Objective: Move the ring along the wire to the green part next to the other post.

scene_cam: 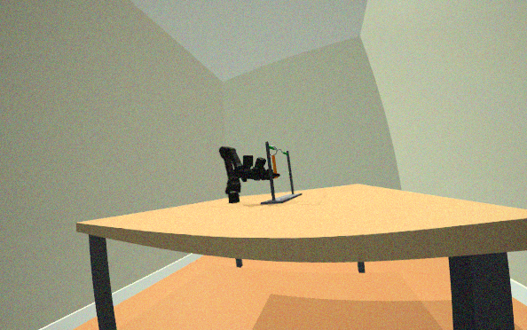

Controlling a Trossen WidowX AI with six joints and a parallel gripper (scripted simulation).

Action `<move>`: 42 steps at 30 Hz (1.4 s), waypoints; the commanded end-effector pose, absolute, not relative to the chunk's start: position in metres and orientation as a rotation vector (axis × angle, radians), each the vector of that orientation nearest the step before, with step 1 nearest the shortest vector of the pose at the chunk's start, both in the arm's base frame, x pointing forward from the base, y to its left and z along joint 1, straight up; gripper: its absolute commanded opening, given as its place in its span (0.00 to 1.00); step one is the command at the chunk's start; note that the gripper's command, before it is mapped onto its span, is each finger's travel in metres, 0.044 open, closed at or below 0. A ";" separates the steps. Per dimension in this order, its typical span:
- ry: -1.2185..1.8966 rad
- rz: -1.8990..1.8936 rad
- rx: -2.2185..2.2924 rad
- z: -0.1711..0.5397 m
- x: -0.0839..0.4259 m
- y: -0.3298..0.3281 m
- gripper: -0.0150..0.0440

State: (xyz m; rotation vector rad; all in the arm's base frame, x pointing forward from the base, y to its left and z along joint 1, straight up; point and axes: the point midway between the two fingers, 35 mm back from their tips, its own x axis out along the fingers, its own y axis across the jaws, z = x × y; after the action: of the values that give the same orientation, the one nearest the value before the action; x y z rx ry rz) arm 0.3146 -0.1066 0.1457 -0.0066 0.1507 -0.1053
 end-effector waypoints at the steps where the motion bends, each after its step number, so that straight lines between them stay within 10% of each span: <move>1: 0.155 -0.107 0.001 0.142 0.322 -0.107 0.53; 42: 0.153 -0.103 -0.002 0.141 0.326 -0.106 0.44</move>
State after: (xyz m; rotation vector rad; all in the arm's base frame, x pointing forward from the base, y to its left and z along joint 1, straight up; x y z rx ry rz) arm 0.3258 -0.1060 0.1405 -0.0020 0.1534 -0.1034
